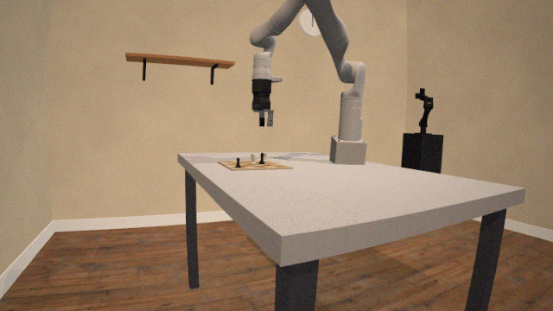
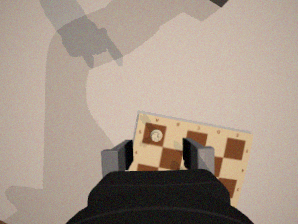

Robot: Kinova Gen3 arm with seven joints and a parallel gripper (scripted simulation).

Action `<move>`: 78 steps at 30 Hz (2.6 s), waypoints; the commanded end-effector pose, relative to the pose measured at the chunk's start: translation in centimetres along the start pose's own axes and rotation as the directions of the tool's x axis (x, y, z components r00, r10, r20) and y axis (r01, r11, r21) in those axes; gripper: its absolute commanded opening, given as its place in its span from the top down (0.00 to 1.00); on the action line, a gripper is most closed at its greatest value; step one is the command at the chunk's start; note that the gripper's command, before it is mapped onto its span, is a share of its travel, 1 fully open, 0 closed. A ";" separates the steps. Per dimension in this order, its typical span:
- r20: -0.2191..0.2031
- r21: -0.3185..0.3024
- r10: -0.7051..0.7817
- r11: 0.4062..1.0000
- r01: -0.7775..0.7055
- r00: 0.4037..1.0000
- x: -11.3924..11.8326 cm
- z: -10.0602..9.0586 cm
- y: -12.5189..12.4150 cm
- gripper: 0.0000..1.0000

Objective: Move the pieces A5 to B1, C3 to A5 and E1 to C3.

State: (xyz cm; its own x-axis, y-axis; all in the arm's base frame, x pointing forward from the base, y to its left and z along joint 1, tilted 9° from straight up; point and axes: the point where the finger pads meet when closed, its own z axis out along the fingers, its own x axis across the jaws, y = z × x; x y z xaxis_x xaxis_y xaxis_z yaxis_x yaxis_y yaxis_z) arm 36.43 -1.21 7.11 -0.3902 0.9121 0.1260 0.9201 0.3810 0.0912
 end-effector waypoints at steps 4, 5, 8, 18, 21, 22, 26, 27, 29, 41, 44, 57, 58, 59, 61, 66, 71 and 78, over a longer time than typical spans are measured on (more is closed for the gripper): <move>0.000 -0.006 0.012 1.000 -0.012 1.000 -0.2 -0.1 -0.2 0.00; 0.000 -0.006 0.012 1.000 -0.012 1.000 -0.2 -0.1 -0.2 0.00; 0.000 -0.006 0.012 1.000 -0.012 1.000 -0.2 -0.1 -0.2 0.00; 0.000 -0.006 0.012 1.000 -0.012 1.000 -0.2 -0.1 -0.2 0.00; 0.000 -0.007 0.011 1.000 -0.011 1.000 -0.2 0.9 -0.1 0.00; -0.001 -0.007 0.010 1.000 -0.010 1.000 -0.2 1.8 0.0 0.00; 0.000 -0.004 0.012 1.000 -0.012 1.000 -0.3 4.6 -0.2 0.00; 0.000 -0.004 0.012 1.000 -0.012 1.000 -0.3 4.6 -0.2 0.00; 0.000 -0.004 0.012 1.000 -0.012 1.000 -0.3 4.6 -0.2 0.00; 0.000 -0.004 0.012 1.000 -0.012 1.000 -0.3 4.6 -0.2 0.27; 0.000 -0.004 0.012 1.000 -0.012 1.000 -0.3 4.6 -0.2 0.27; 0.000 -0.004 0.012 1.000 -0.012 1.000 -0.3 4.6 -0.2 0.27; 0.000 -0.004 0.012 1.000 -0.012 1.000 -0.3 4.6 -0.2 0.27; 0.000 -0.004 0.012 1.000 -0.012 1.000 -0.3 4.6 -0.2 0.27; 0.000 -0.004 0.012 1.000 -0.012 1.000 -0.3 4.6 -0.2 0.27; 0.000 -0.004 0.012 1.000 -0.012 1.000 -0.3 4.7 -0.2 0.27; 0.000 -0.004 0.012 1.000 -0.012 1.000 -0.3 4.8 -0.2 0.27; 0.000 -0.004 0.012 1.000 -0.012 1.000 -0.3 5.1 -0.2 0.27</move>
State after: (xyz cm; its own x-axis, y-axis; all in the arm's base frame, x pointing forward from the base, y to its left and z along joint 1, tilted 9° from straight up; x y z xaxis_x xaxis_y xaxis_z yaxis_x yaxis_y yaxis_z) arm 36.59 -0.68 2.06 -0.3799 0.9161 0.1281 0.9242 0.3700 0.0950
